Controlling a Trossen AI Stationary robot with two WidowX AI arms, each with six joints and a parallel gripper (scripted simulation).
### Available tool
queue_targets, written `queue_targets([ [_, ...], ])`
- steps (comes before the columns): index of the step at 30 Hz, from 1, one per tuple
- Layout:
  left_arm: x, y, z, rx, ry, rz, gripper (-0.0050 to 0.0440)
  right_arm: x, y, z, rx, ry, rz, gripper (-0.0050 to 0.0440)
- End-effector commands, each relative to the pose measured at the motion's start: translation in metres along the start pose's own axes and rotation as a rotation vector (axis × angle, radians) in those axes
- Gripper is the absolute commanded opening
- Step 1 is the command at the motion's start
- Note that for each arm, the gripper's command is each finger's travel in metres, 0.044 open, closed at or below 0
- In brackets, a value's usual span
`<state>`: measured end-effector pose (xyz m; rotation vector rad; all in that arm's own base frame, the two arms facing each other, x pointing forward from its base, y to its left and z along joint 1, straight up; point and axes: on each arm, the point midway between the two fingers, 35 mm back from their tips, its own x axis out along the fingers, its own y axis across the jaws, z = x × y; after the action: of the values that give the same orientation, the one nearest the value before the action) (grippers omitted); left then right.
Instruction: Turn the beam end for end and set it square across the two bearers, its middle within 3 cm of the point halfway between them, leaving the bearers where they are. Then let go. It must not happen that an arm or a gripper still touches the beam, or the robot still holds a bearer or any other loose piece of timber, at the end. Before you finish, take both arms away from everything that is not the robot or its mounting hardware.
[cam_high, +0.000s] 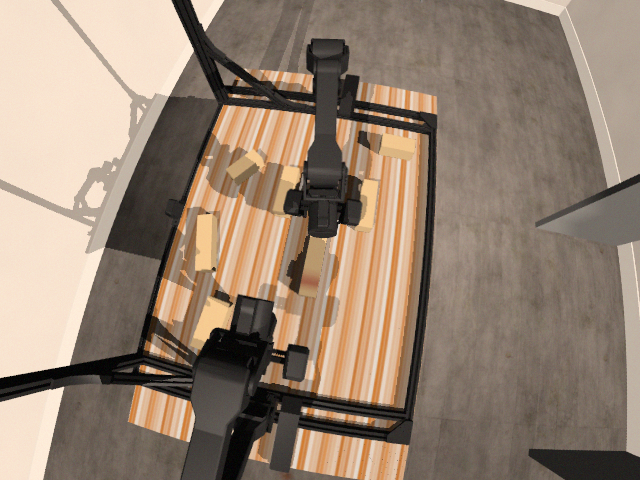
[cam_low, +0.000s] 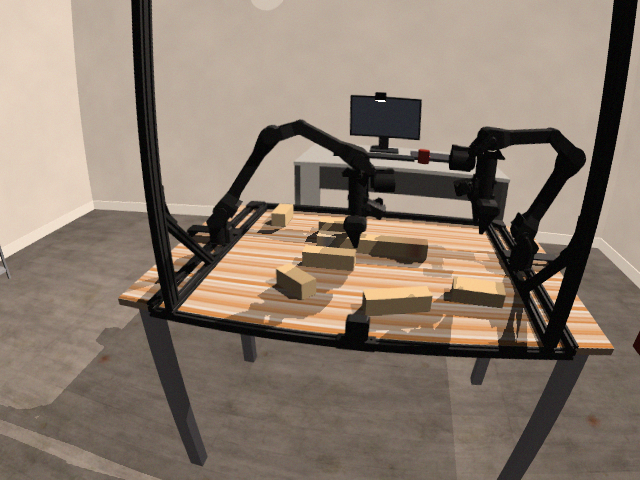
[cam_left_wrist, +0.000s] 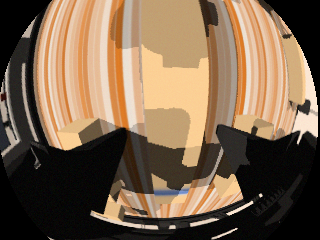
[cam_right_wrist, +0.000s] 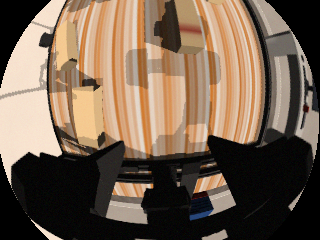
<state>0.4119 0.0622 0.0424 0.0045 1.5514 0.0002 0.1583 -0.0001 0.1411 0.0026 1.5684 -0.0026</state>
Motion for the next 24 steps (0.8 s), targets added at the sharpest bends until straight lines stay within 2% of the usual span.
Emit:
queue_targets([
  [1, 0.0205, -0.0001, -0.0031, 0.001, 0.019, -0.003, 0.0440, 0.0001, 0.0001, -0.0008, 0.002, 0.002, 0.000, 0.0440],
  [10, 0.0205, -0.0001, -0.0031, 0.001, 0.019, -0.003, 0.0440, 0.0001, 0.0001, -0.0008, 0.002, 0.002, 0.000, 0.0440],
  [17, 0.0205, -0.0001, -0.0031, 0.001, 0.019, -0.003, 0.0272, 0.0001, 0.0001, -0.0008, 0.002, 0.002, 0.000, 0.0440],
  [20, 0.0205, -0.0001, -0.0031, 0.001, 0.019, -0.003, 0.0272, 0.0001, 0.0001, -0.0008, 0.002, 0.002, 0.000, 0.0440],
  [24, 0.0205, -0.0001, -0.0031, 0.001, 0.019, -0.003, 0.0245, 0.0001, 0.0001, -0.0008, 0.002, 0.002, 0.000, 0.0440],
])
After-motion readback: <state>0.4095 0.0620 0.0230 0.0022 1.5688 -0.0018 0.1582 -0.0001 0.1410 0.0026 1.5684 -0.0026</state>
